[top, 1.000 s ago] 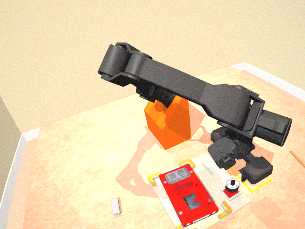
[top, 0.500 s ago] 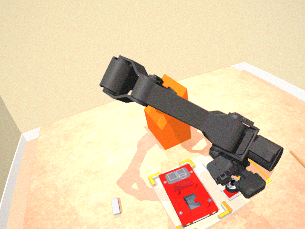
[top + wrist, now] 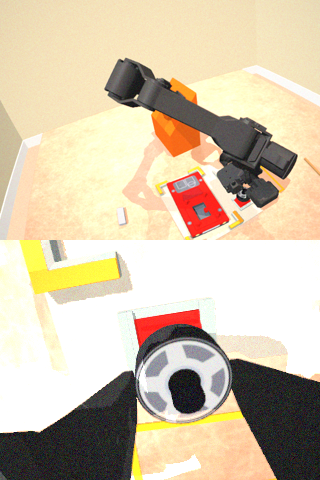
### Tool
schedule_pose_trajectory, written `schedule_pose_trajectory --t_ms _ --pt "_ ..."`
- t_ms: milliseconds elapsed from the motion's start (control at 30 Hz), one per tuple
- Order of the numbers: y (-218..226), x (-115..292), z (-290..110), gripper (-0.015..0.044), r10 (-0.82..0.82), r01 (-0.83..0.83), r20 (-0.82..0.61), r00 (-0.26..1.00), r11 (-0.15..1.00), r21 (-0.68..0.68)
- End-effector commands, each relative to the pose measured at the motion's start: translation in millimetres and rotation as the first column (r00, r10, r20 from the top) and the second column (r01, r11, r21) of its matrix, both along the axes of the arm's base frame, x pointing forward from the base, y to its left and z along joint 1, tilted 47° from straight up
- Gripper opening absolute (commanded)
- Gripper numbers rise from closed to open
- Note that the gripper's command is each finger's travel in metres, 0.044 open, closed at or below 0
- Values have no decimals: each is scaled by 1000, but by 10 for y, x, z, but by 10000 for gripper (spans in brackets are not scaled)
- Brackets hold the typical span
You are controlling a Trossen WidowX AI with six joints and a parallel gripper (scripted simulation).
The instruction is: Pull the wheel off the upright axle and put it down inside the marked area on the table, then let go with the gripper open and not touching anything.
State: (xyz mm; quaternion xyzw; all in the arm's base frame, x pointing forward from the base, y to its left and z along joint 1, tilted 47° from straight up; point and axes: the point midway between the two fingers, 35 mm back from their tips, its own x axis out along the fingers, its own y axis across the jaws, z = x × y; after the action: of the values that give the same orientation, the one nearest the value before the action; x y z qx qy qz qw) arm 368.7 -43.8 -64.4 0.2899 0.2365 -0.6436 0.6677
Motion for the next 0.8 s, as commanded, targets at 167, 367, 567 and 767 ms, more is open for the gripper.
schedule_pose_trajectory --t_ms 167,367,567,767 --pt "23 2 21 0 -2 2 3 1000 1000 1" --pt "38 2 34 0 -1 1 3 1000 1000 1" --pt "53 1 47 0 -1 1 3 1000 1000 1" --pt "67 1 60 0 -1 1 3 1000 1000 1"
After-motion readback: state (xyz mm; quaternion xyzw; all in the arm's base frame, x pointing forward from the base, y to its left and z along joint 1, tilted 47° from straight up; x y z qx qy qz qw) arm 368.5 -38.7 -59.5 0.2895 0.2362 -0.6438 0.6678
